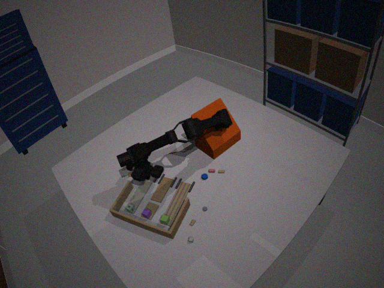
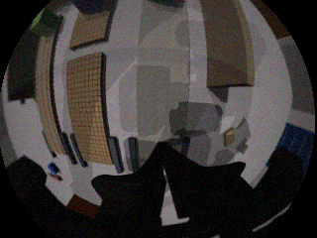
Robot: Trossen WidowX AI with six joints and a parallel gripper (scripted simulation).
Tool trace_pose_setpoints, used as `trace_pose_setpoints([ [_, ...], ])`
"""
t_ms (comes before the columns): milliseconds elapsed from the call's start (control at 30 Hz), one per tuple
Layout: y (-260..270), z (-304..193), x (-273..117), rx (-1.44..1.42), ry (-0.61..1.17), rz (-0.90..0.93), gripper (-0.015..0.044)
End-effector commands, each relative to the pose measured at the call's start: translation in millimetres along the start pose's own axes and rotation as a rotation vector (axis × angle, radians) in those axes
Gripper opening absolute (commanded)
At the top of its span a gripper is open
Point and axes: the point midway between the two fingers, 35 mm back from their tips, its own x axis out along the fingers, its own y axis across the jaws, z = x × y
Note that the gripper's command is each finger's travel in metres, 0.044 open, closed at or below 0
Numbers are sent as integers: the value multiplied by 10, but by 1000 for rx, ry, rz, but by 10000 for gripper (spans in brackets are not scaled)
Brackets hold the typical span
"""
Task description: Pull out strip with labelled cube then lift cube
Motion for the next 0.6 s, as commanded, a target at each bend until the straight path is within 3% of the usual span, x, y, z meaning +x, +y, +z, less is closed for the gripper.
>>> trace_pose_setpoints([
  [0,0,2,3,5,-3,1,0],
  [567,-3,4,19,5,-3,1,0],
])
